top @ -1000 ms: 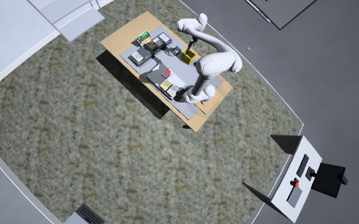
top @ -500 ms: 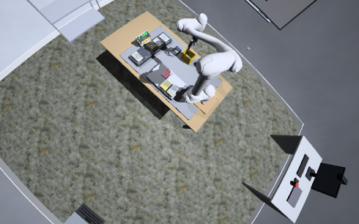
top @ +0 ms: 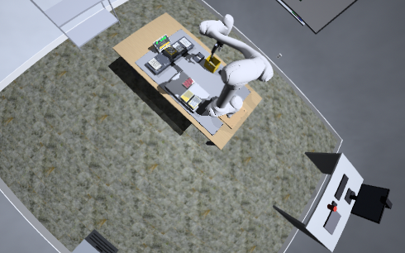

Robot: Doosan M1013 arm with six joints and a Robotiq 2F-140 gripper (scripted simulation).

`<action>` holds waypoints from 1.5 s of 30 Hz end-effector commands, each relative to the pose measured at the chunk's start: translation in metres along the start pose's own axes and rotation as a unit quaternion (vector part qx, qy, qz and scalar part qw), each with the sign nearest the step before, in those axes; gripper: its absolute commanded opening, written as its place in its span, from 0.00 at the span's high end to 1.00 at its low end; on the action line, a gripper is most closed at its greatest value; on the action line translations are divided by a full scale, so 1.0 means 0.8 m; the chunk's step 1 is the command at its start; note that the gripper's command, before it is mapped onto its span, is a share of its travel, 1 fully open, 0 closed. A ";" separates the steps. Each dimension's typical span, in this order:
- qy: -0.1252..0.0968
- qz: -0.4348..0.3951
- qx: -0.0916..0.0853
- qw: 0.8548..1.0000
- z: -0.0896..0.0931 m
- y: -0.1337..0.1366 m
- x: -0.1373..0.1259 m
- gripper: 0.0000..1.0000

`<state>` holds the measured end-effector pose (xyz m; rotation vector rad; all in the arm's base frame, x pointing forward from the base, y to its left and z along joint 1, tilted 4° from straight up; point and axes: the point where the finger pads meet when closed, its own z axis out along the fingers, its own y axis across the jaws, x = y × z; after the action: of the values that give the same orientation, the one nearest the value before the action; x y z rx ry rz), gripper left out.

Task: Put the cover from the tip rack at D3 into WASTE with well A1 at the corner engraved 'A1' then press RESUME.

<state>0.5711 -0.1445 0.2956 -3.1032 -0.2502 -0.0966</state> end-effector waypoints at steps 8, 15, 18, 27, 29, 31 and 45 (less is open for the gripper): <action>-0.001 -0.005 0.001 1.000 0.000 -0.027 0.044 0.23; -0.001 -0.005 0.001 1.000 0.000 -0.051 0.081 0.23; -0.001 -0.005 0.001 1.000 0.000 -0.057 0.091 0.23; -0.001 -0.005 0.001 1.000 0.000 -0.084 0.133 0.23; -0.001 -0.005 0.001 1.000 0.000 -0.091 0.144 0.23; -0.001 -0.005 0.001 1.000 0.000 -0.098 0.154 0.23; -0.001 -0.005 0.001 1.000 0.000 -0.138 0.218 0.23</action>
<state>0.7141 -0.0217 0.3130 -3.0999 -0.2369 -0.1044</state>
